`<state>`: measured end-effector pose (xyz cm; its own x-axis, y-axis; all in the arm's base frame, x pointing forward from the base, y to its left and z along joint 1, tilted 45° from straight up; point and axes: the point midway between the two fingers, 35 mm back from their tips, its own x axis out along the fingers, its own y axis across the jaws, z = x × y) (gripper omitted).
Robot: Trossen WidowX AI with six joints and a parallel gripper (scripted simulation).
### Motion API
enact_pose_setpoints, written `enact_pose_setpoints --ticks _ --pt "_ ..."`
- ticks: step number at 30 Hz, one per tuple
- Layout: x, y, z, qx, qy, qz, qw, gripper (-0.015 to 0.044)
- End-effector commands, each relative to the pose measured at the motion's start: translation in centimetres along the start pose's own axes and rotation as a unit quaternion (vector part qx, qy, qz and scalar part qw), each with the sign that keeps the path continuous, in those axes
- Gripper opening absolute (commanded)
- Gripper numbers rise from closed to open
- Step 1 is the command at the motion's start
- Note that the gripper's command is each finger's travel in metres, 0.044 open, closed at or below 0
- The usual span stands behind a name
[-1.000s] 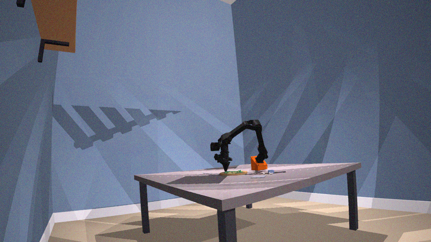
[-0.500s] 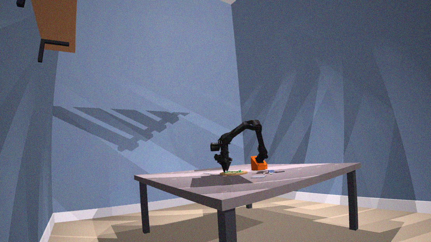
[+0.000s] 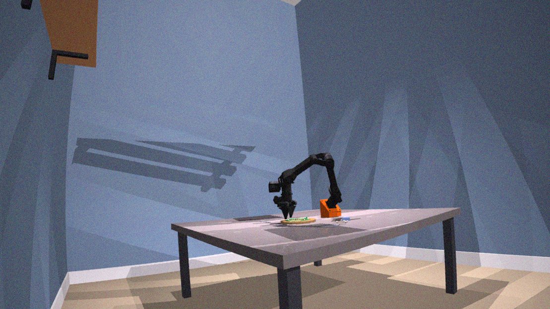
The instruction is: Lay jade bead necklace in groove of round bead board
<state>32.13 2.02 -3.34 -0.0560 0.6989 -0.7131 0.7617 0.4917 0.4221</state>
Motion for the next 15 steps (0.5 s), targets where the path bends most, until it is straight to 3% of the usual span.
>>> enact_pose_setpoints --ticks 1,14,15 --pt "-0.06 0.0 0.01 -0.003 -0.001 -0.001 1.0 0.044" --pt "-0.06 0.0 0.01 -0.003 -0.001 -0.001 1.0 0.044" --pt "-0.16 0.01 -0.02 0.0 -0.001 -0.001 1.0 0.0414"
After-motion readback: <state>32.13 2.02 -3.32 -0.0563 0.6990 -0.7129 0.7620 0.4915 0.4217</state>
